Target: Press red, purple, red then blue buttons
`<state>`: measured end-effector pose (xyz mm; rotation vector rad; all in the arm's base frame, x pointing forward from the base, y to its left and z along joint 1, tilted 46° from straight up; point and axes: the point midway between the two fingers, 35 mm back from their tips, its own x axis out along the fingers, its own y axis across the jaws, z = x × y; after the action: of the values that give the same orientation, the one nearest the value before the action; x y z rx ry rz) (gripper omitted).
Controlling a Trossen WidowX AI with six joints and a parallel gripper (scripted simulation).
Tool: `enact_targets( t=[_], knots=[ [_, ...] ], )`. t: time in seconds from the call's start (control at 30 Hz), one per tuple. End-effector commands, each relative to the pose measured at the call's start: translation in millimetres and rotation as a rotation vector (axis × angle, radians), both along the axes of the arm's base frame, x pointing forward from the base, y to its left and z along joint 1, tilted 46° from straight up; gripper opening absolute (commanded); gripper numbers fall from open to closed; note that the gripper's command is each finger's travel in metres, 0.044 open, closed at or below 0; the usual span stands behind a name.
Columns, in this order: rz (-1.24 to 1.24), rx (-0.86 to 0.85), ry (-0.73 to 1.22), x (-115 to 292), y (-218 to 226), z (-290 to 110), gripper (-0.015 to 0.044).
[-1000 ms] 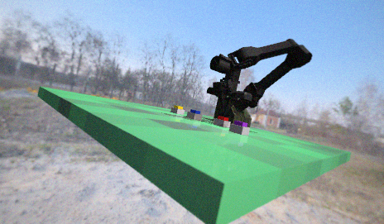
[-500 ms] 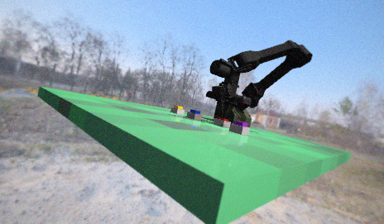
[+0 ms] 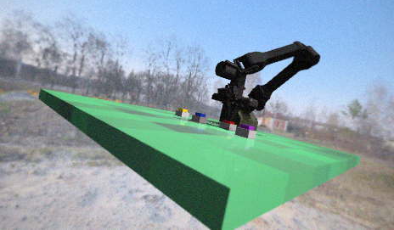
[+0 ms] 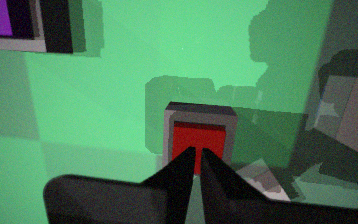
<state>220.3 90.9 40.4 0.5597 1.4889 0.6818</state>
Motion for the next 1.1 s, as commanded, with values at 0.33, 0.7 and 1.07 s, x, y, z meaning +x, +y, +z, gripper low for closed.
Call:
enact_targets(
  t=[0.33,0.7,1.07],
  knots=[
    [-0.003,-0.003,-0.002,5,-58,56,0.0020],
    [-0.005,-0.014,-0.003,28,-49,84,0.0020],
    [-0.003,0.004,-0.008,75,29,158,0.0020]
  ],
)
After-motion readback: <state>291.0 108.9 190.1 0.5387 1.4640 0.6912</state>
